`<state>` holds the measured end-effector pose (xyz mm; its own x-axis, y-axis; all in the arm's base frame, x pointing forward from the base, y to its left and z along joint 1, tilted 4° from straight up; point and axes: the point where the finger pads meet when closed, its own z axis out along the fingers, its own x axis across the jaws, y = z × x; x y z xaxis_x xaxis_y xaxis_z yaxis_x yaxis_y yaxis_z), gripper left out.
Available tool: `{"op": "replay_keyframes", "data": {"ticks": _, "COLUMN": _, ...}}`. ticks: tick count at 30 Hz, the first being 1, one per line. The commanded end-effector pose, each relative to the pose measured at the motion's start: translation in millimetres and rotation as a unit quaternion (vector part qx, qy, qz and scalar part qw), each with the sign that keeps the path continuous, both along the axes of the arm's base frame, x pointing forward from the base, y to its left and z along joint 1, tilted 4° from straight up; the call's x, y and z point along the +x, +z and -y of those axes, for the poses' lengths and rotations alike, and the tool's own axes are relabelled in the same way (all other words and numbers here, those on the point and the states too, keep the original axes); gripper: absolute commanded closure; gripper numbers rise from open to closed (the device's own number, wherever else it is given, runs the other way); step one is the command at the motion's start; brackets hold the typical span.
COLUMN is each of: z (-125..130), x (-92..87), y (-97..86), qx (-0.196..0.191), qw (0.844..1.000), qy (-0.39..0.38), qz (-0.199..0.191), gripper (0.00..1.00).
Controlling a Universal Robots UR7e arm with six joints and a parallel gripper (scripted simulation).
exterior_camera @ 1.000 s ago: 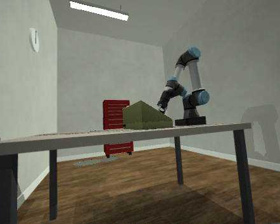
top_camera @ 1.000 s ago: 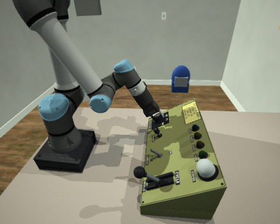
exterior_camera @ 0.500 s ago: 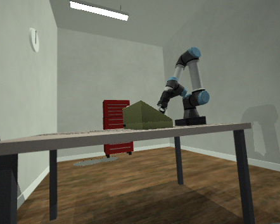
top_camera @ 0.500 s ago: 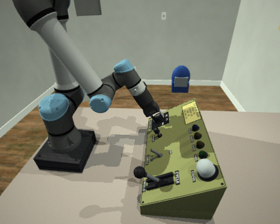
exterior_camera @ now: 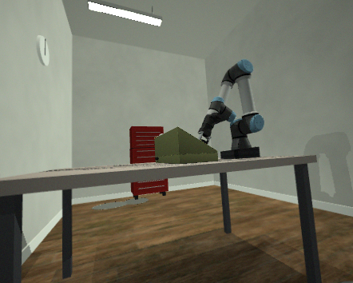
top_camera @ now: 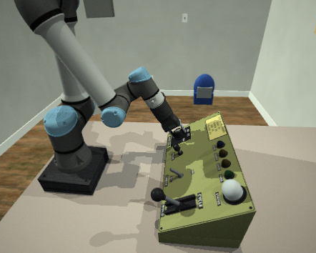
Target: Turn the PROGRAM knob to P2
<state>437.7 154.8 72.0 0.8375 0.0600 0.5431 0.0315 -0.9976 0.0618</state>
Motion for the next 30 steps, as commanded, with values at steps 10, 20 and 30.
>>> {"op": "replay_keyframes", "data": {"ticks": 10, "z": 0.0, "x": 0.3, "y": 0.5, "qx": 0.000, "qw": 1.000, "qy": 0.000, "qz": 0.001, "gripper": 0.00}}
{"op": "replay_keyframes", "data": {"ticks": 20, "z": -0.1, "x": 0.1, "y": 0.8, "qx": 0.000, "qw": 1.000, "qy": 0.000, "qz": 0.001, "gripper": 0.00}}
{"op": "replay_keyframes", "data": {"ticks": 30, "z": -0.3, "x": -3.5, "y": 6.3, "qx": 0.000, "qw": 1.000, "qy": 0.000, "qz": 0.001, "gripper": 0.00}}
